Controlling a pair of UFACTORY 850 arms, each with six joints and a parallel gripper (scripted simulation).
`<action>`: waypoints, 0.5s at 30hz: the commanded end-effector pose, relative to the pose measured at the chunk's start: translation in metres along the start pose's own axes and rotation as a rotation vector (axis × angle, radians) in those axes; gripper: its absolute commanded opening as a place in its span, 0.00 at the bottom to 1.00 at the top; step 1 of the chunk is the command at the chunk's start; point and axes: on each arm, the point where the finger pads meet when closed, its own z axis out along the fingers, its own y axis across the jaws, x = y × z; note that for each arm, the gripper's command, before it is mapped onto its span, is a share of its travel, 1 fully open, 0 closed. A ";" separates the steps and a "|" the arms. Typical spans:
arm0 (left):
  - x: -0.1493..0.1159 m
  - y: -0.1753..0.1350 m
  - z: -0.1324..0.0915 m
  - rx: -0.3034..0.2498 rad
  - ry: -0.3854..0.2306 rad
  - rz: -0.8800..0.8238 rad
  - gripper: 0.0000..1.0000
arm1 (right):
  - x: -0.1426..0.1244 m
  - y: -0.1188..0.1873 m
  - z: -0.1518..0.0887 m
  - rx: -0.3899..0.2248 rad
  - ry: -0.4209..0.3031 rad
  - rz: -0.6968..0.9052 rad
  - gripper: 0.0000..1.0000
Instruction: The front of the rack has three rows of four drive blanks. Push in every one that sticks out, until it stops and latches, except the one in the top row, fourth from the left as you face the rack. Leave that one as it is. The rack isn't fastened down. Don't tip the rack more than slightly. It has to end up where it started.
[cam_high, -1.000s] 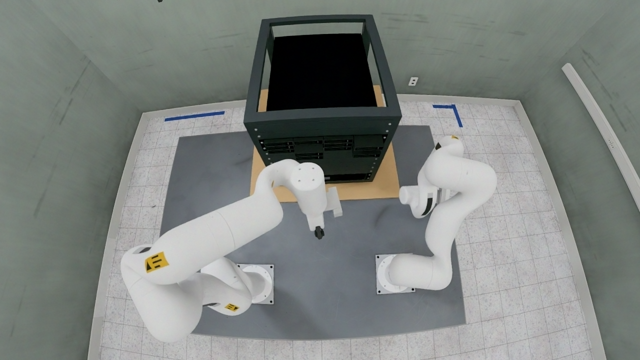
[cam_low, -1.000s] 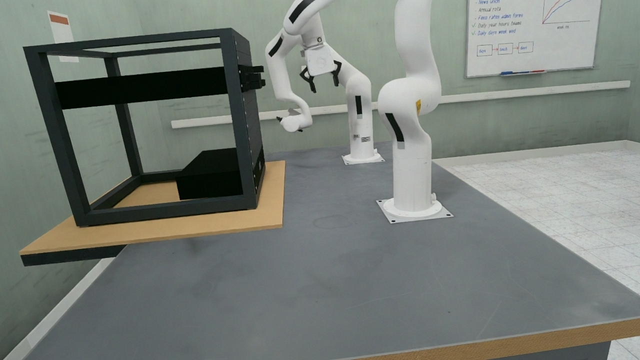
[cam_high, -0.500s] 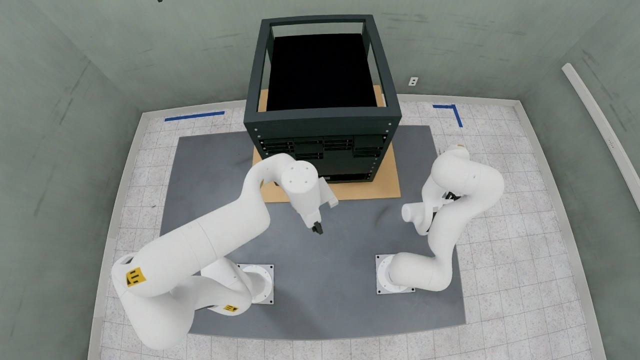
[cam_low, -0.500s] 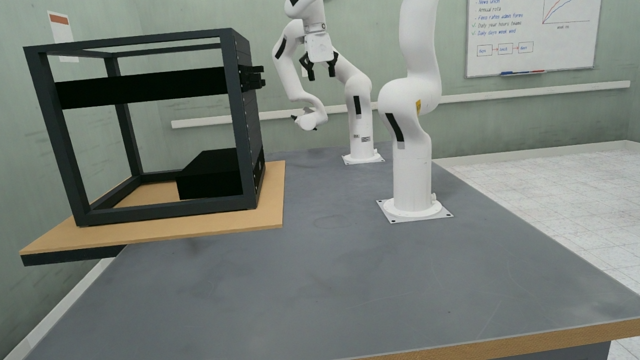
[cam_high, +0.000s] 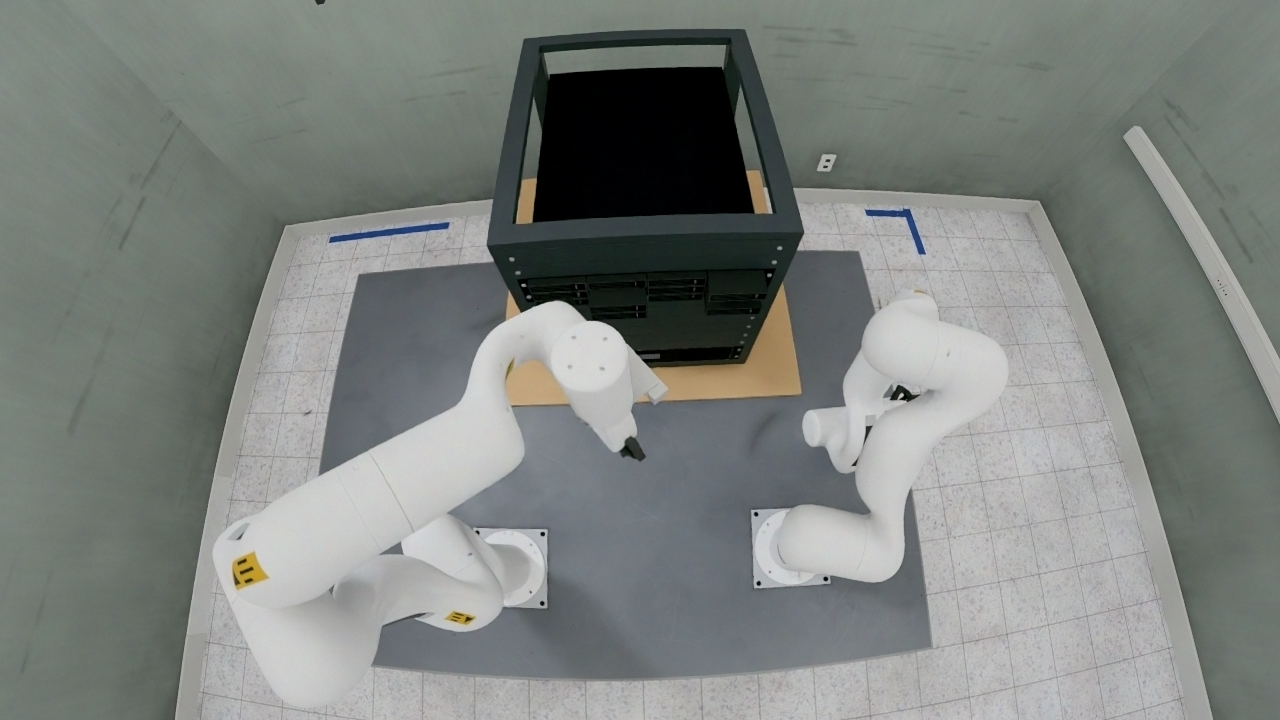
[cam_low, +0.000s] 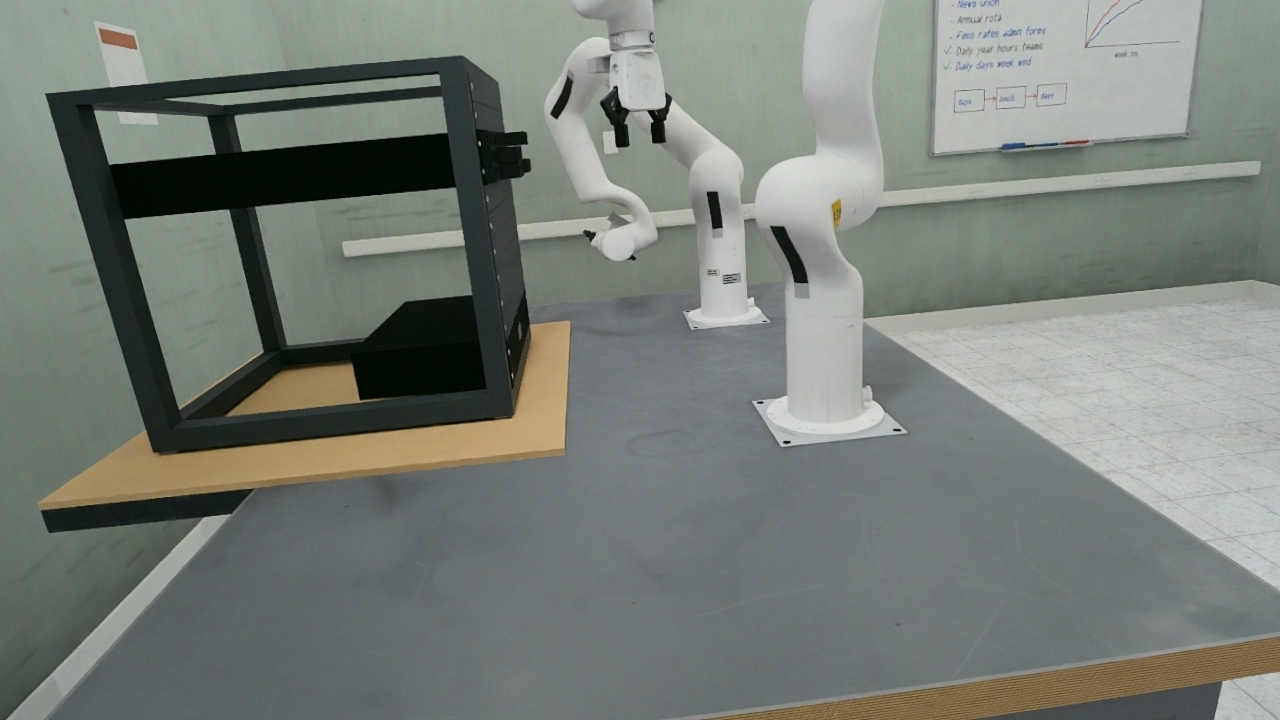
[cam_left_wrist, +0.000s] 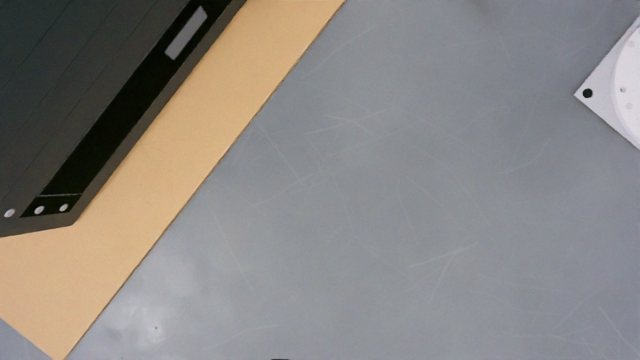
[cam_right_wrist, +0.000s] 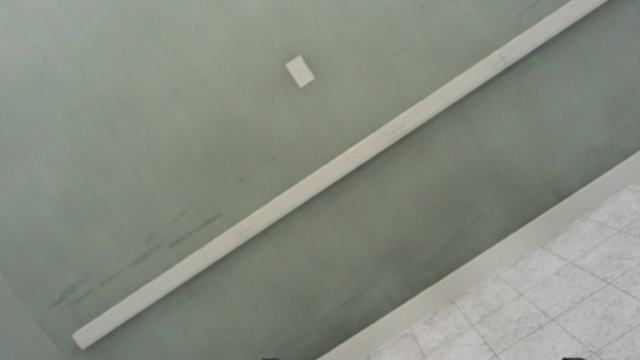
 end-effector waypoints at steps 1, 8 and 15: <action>0.000 -0.001 -0.003 0.006 0.004 -0.017 1.00 | 0.001 -0.001 -0.004 0.009 0.006 -0.010 1.00; -0.001 -0.002 -0.004 0.008 0.005 -0.025 1.00 | 0.005 -0.004 -0.022 0.052 0.032 -0.059 1.00; -0.001 -0.002 -0.004 0.008 0.005 -0.027 1.00 | 0.011 -0.008 -0.044 0.106 0.065 -0.120 1.00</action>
